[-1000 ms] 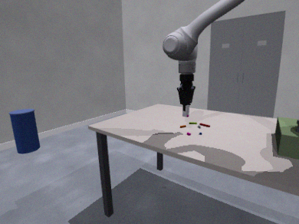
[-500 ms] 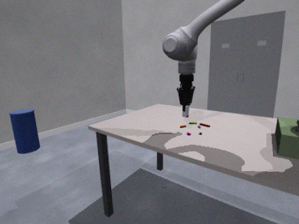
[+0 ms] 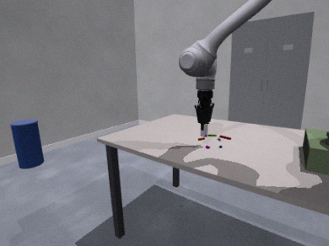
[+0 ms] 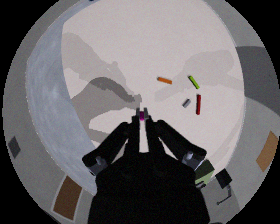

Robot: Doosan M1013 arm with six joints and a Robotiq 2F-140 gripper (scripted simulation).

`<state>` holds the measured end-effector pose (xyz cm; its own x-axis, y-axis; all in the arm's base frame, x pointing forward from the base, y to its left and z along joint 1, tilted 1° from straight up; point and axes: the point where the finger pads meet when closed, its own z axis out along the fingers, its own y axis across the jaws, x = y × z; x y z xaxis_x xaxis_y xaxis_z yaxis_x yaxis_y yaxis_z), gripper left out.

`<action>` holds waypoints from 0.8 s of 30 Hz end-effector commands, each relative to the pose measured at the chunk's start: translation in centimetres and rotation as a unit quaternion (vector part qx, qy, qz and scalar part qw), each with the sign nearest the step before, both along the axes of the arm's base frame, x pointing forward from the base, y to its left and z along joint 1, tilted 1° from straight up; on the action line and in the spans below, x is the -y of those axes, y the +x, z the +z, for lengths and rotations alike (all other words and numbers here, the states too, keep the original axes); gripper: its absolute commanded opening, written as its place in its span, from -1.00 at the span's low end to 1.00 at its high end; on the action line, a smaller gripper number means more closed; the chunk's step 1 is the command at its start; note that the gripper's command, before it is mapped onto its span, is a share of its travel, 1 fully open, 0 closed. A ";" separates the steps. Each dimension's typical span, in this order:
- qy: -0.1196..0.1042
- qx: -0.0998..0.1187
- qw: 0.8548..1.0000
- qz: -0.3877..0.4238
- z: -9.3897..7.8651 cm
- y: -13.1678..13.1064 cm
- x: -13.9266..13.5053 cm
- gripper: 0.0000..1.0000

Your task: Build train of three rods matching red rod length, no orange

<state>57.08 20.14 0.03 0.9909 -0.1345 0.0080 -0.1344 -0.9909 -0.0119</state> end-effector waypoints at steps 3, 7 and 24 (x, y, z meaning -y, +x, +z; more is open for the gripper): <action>0.000 0.000 1.000 0.000 -1.9 0.1 0.0 -0.94; 0.000 0.000 1.000 0.000 -3.3 0.1 -0.1 -0.94; 0.000 0.000 1.000 0.000 -4.4 0.1 -0.1 -0.94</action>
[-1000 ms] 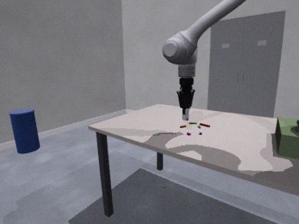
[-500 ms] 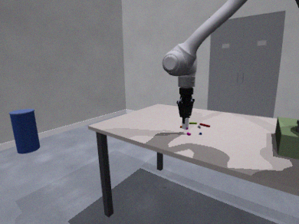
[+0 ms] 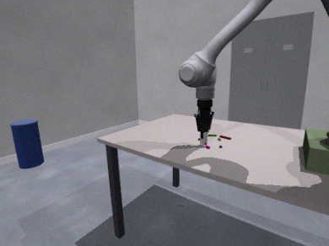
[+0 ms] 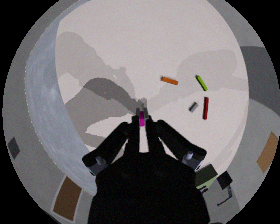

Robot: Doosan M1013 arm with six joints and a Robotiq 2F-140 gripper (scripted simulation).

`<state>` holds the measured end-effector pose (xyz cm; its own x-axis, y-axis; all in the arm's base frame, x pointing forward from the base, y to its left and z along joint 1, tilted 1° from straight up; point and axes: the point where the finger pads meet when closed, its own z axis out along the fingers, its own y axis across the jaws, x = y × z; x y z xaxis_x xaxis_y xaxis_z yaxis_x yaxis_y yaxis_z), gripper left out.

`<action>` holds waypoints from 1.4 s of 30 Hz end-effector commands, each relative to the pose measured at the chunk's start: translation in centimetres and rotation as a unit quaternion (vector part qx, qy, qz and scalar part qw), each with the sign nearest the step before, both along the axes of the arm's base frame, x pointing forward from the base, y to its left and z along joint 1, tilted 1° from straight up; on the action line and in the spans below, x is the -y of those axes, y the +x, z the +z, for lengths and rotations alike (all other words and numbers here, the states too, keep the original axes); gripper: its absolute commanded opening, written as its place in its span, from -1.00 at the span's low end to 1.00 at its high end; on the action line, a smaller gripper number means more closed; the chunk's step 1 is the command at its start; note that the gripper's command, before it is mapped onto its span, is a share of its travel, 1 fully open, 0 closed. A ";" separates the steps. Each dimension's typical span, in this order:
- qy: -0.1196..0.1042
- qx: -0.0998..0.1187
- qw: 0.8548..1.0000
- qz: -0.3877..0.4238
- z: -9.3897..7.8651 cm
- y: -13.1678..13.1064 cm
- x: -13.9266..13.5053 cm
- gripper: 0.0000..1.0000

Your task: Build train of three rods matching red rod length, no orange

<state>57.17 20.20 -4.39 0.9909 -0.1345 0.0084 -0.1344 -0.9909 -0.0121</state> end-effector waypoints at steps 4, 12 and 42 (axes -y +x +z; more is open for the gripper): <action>0.000 0.000 1.000 0.000 0.0 0.0 0.0 -0.94; 0.000 0.000 1.000 0.000 0.0 0.0 0.0 -0.94; 0.000 0.000 1.000 0.000 -0.7 0.0 0.0 -0.94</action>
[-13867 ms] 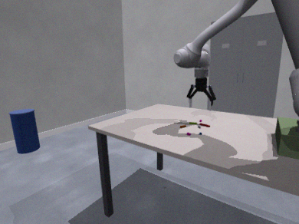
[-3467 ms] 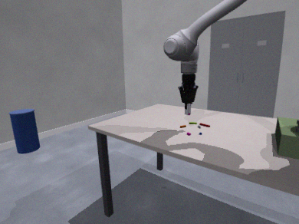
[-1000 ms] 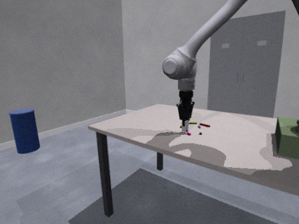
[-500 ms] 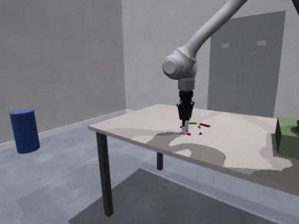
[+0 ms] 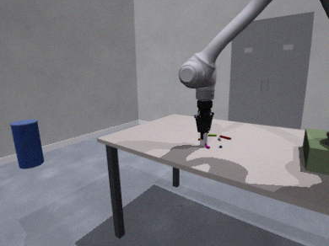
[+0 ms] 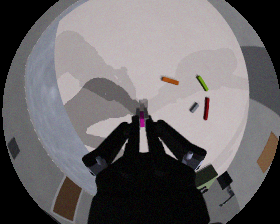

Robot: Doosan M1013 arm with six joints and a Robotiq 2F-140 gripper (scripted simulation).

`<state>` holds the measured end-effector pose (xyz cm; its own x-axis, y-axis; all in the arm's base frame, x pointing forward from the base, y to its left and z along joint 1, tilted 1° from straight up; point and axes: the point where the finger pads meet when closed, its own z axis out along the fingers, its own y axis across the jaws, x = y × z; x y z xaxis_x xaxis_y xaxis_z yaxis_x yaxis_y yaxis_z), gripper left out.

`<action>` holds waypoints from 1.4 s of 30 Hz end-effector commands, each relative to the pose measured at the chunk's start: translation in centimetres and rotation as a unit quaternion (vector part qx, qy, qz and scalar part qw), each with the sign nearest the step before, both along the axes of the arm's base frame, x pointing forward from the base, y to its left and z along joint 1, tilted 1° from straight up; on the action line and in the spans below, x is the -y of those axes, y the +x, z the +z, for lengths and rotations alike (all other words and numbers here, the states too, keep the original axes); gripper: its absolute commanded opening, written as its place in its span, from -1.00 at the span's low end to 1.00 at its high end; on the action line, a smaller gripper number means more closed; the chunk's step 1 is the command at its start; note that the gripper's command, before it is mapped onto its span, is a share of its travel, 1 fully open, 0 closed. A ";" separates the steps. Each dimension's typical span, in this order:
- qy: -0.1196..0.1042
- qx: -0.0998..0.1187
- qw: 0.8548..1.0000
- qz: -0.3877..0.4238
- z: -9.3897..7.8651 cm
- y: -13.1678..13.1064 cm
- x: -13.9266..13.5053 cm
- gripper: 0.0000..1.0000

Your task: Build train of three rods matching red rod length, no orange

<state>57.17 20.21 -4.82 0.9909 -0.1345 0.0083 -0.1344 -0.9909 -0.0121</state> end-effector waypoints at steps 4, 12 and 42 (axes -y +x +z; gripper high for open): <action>0.000 0.000 1.000 0.000 -0.4 0.0 0.0 -0.94; 0.000 0.000 1.000 0.000 -0.8 0.0 0.0 -0.94; 0.000 0.000 1.000 0.000 -0.8 0.0 0.0 -0.94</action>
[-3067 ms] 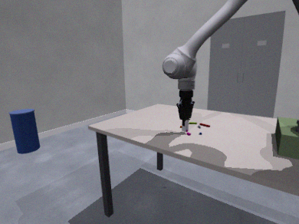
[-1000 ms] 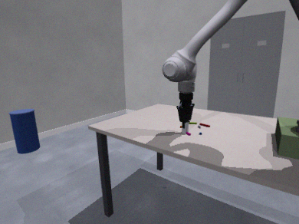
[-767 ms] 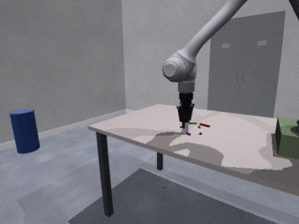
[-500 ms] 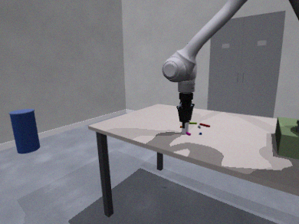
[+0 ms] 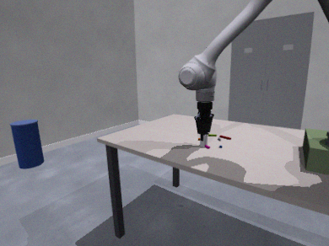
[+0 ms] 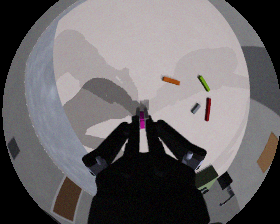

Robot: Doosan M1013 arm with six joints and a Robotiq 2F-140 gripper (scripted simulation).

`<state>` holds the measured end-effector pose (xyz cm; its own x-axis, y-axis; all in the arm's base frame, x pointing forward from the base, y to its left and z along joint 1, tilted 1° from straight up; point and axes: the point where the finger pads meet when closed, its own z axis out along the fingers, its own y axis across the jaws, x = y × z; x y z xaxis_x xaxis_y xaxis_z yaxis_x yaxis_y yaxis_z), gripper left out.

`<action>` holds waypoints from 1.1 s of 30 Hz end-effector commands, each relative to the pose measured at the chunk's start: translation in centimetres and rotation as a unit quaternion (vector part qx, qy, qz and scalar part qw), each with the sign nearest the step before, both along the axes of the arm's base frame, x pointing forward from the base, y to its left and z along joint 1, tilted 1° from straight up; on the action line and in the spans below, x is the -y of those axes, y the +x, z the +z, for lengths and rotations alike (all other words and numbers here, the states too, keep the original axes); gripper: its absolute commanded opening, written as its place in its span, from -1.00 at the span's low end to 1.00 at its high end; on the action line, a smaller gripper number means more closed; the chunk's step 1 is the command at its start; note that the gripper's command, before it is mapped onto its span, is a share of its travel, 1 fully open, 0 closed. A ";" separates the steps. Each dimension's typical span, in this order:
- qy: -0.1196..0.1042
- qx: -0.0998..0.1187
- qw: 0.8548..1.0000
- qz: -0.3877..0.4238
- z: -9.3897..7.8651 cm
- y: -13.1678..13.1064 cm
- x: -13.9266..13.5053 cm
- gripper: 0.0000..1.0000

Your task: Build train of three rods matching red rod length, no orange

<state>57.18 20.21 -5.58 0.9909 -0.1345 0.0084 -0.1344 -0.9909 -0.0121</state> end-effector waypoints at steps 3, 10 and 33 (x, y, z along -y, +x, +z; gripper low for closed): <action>0.000 0.000 1.000 0.000 0.0 0.0 0.0 -0.94; 0.000 0.000 1.000 0.000 0.0 0.0 0.0 -0.85; 0.000 0.000 1.000 0.000 0.1 0.0 0.0 -0.71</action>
<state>57.18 20.21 -5.58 0.9909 -0.1345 0.0084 -0.1344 -0.9909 -0.0121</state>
